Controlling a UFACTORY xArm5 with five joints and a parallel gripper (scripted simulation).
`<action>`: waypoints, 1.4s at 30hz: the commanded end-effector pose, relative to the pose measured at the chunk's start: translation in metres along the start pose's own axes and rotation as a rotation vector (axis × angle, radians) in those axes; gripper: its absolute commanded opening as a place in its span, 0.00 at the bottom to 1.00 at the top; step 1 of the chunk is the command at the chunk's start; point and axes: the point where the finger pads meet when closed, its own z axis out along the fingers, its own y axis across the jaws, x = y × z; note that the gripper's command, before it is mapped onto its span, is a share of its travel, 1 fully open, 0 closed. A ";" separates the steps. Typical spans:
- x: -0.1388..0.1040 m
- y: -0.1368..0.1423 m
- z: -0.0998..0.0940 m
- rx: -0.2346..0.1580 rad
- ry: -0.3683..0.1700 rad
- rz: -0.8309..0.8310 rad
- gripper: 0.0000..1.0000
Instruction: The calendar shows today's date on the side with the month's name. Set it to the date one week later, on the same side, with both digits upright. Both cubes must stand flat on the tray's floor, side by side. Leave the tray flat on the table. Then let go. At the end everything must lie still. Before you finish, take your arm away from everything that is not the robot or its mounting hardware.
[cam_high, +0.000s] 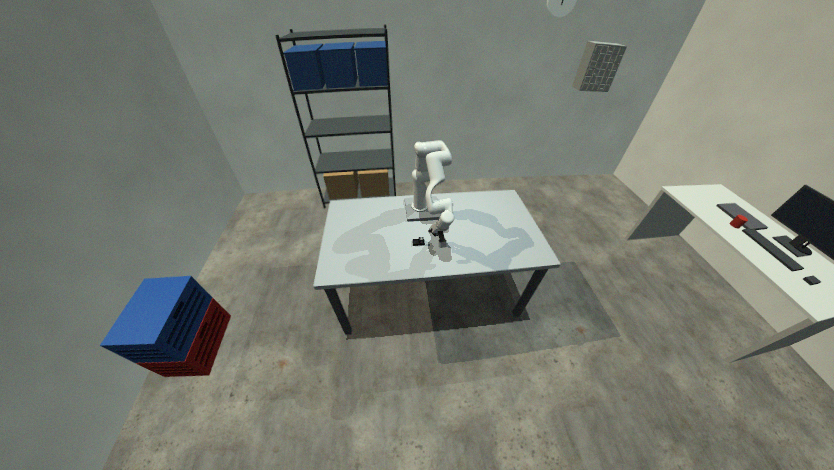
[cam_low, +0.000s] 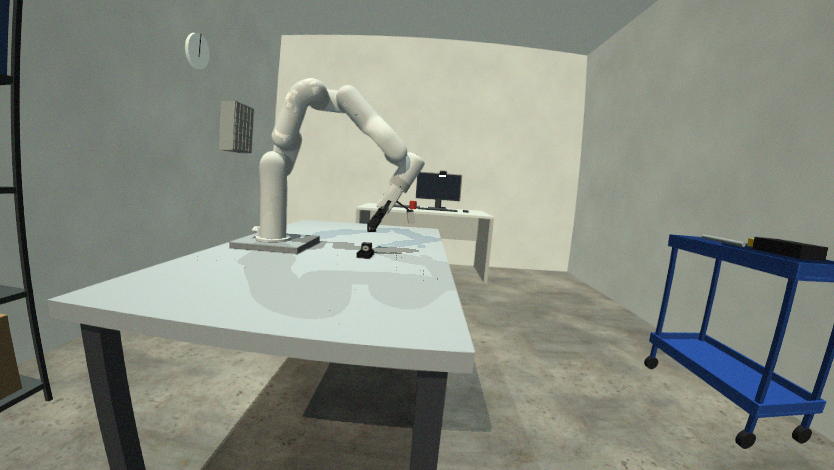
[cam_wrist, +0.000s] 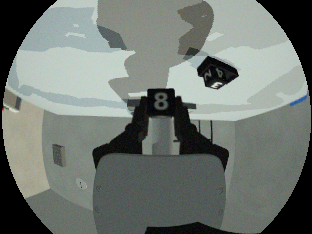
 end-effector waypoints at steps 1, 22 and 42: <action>0.002 0.000 -0.001 0.000 -0.078 0.000 0.29; 0.003 0.000 -0.001 -0.001 -0.091 0.000 0.29; 0.011 0.000 0.014 -0.001 -0.091 0.000 0.29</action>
